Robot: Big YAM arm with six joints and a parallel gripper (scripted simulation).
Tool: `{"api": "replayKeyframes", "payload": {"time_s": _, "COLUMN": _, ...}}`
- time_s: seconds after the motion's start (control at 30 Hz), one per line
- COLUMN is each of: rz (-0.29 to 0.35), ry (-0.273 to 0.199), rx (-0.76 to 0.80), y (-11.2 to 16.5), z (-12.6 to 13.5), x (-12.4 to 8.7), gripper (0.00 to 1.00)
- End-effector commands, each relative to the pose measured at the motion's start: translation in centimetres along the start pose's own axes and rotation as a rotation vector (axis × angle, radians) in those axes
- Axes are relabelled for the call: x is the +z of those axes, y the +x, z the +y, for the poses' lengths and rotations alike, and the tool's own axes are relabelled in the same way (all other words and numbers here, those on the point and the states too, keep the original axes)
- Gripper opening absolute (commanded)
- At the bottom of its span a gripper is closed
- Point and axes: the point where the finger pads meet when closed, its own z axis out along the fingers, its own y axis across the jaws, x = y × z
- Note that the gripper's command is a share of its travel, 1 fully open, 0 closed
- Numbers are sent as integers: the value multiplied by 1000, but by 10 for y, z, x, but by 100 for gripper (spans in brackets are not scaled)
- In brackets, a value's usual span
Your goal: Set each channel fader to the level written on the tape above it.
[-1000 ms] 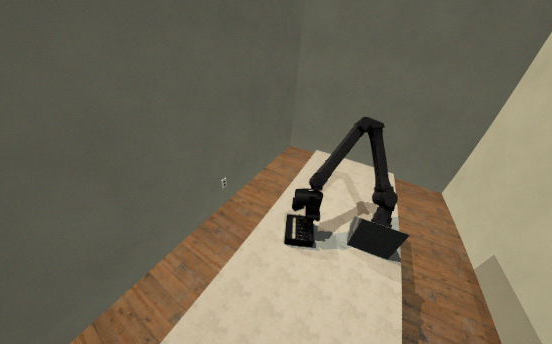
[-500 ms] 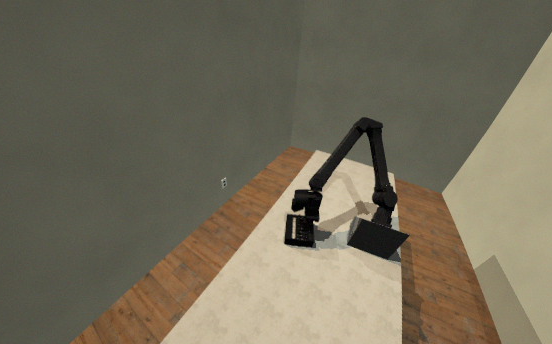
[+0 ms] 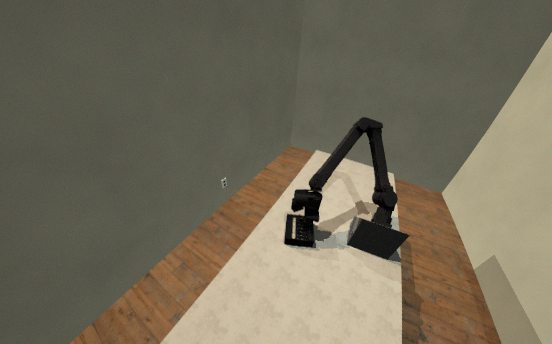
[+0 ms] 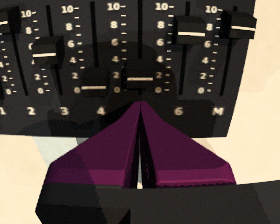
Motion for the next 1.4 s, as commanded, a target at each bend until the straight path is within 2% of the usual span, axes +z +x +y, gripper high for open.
{"api": "replayKeyframes", "payload": {"time_s": 0.0, "rz": -16, "ry": 3, "rx": 3, "y": -2, "z": 0, "x": 0, "gripper": 0}}
{"api": "replayKeyframes", "payload": {"time_s": 0.57, "rz": -10, "ry": 3, "rx": 0, "y": -2, "z": 1, "x": 2, "gripper": 0}}
{"api": "replayKeyframes", "payload": {"time_s": 0.9, "rz": -35, "ry": 0, "rx": 25, "y": -23, "z": -4, "x": -4, "gripper": 0}}
{"api": "replayKeyframes", "payload": {"time_s": 1.37, "rz": -15, "ry": 1, "rx": 8, "y": -23, "z": -3, "x": -2, "gripper": 0}}
